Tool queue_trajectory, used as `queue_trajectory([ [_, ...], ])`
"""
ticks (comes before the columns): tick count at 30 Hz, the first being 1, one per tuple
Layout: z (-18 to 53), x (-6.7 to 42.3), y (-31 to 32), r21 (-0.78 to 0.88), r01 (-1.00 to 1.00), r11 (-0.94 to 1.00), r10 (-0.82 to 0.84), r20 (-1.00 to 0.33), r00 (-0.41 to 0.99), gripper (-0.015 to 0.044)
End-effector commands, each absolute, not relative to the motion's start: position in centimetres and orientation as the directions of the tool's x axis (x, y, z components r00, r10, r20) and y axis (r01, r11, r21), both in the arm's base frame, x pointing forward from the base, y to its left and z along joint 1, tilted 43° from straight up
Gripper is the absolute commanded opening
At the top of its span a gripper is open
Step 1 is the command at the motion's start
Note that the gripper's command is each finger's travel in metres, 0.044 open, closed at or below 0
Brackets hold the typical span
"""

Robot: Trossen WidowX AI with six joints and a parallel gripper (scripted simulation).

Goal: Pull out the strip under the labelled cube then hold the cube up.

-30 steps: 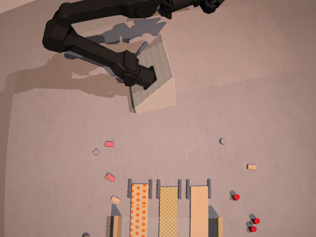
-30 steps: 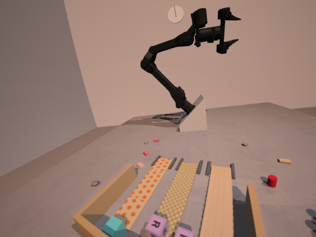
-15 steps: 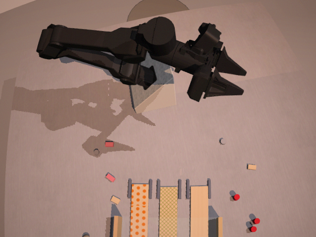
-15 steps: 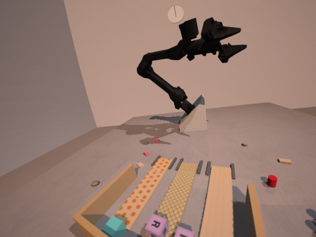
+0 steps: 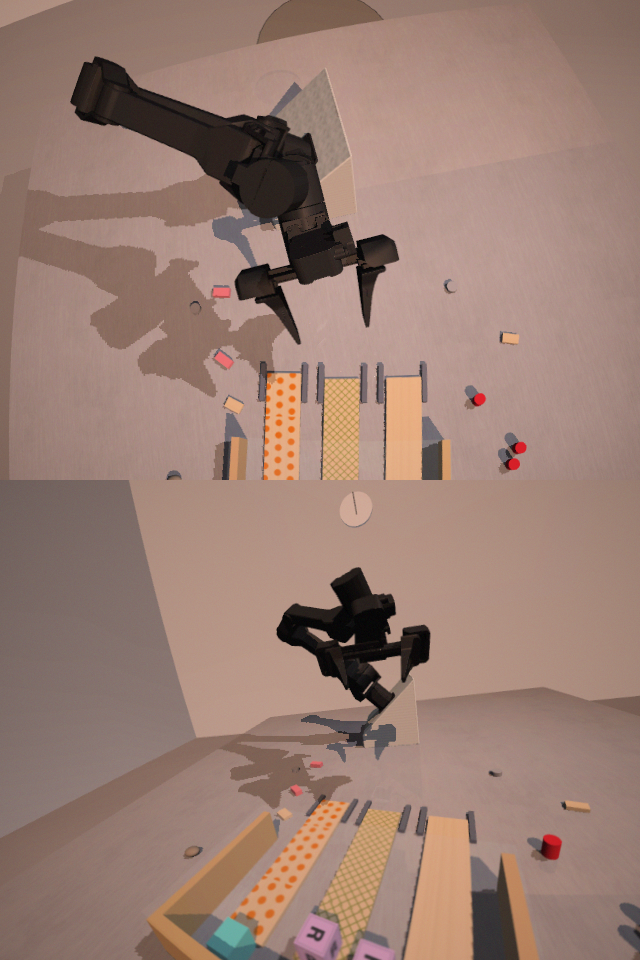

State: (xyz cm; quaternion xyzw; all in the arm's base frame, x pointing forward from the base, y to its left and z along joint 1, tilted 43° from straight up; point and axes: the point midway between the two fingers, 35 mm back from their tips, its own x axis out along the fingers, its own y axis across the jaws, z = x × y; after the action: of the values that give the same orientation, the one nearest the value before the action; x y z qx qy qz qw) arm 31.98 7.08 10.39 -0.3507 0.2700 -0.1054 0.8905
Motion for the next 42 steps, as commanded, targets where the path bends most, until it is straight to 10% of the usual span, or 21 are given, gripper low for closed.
queue_trajectory([
  [1,10.5,31.5,4.9,-0.669,0.11,0.735,-0.46,-0.373,0.806,0.04],
  [21,10.5,31.5,4.9,-0.669,0.11,0.735,-0.46,-0.373,0.806,0.04],
  [36,5.1,37.7,1.2,-0.63,0.159,0.76,-0.64,-0.681,0.356,0.0006],
  [42,3.0,38.6,-1.7,-0.643,0.233,0.729,-0.674,-0.734,0.084,0.0],
])
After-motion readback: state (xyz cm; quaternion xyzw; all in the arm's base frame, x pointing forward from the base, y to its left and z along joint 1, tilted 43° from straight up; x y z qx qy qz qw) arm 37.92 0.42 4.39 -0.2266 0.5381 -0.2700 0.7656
